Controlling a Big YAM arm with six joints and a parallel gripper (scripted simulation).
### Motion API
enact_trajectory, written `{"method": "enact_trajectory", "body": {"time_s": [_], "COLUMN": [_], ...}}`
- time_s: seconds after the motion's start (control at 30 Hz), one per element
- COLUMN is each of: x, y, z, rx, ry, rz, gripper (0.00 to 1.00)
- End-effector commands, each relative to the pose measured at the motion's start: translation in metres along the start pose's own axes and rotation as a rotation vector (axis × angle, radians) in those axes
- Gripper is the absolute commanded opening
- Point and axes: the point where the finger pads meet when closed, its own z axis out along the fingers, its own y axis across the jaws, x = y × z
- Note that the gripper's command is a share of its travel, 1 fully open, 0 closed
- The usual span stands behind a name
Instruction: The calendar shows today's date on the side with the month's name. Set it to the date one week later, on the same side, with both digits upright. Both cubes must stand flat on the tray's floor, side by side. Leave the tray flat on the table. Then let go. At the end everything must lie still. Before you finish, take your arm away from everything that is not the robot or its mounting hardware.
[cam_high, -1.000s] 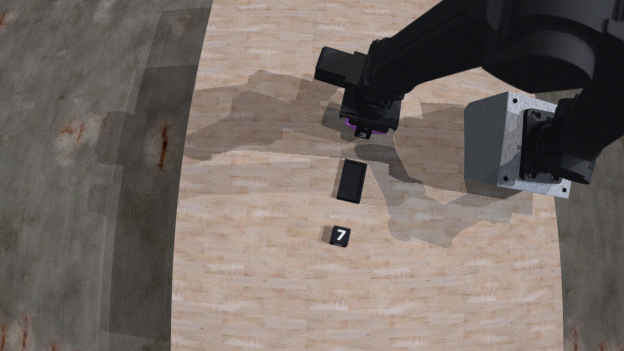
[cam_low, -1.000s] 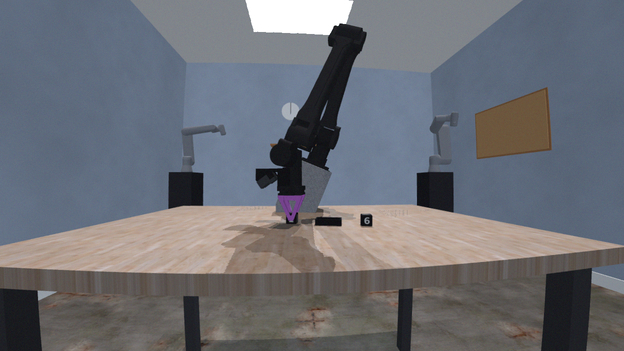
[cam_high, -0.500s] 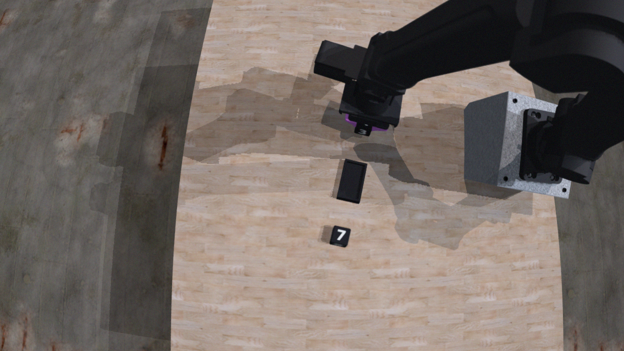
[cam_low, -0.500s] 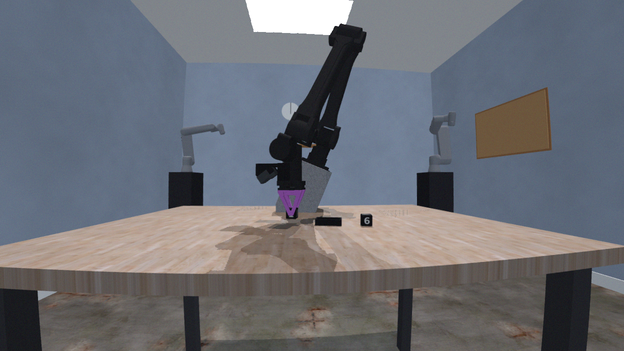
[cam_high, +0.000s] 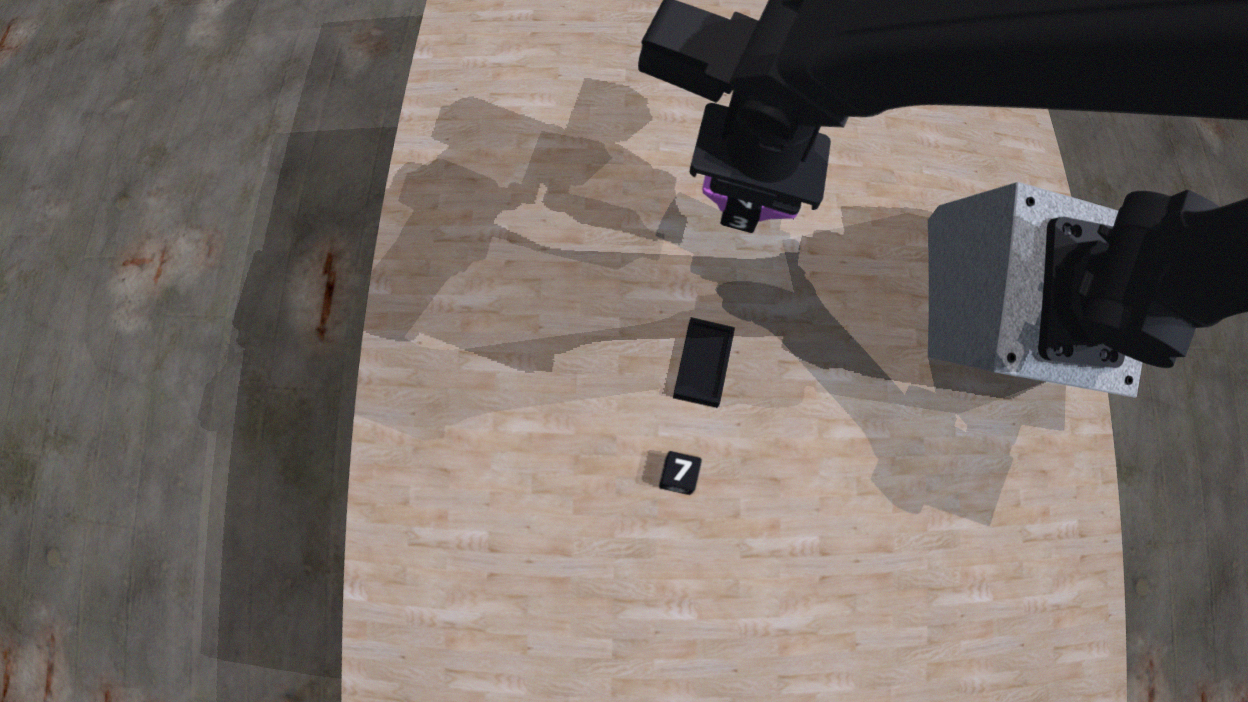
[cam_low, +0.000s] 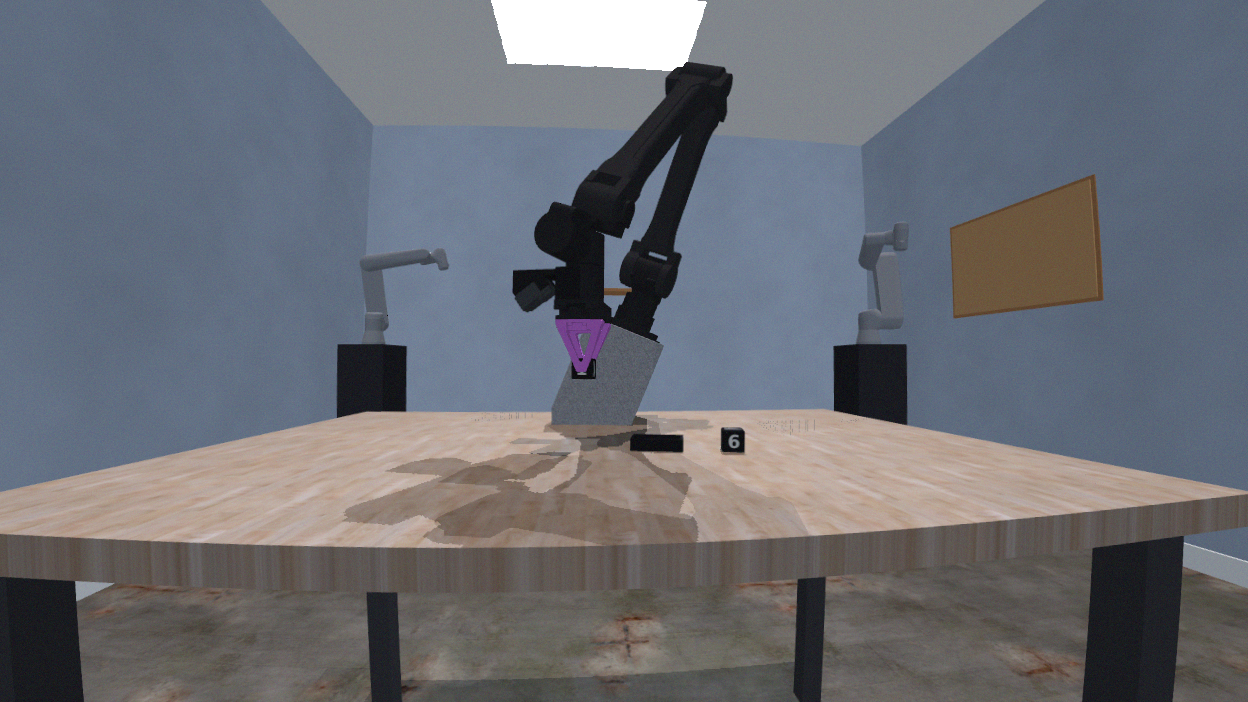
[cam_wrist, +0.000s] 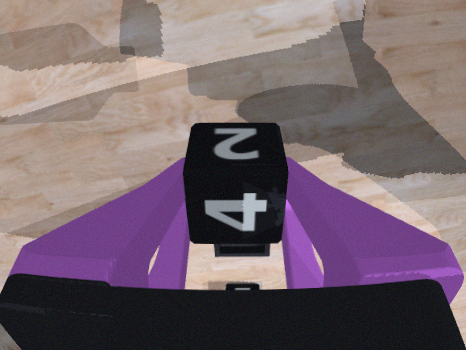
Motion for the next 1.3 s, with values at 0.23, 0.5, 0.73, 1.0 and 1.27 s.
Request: {"method": "enact_trajectory", "body": {"time_s": [0.23, 0.5, 0.73, 1.0, 1.27], "x": [-0.002, 0.078, 0.085, 0.096, 0.093], "y": [0.009, -0.001, -0.007, -0.002, -0.004], "z": [-0.003, -0.014, -0.011, -0.014, -0.003], "rx": [0.011, 0.011, 0.029, 0.002, 0.018], "ry": [-0.001, 0.003, -0.002, 0.003, -0.001], "rz": [-0.035, -0.025, 0.014, -0.028, -0.021], "gripper": [0.26, 0.26, 0.26, 0.26, 0.26]}}
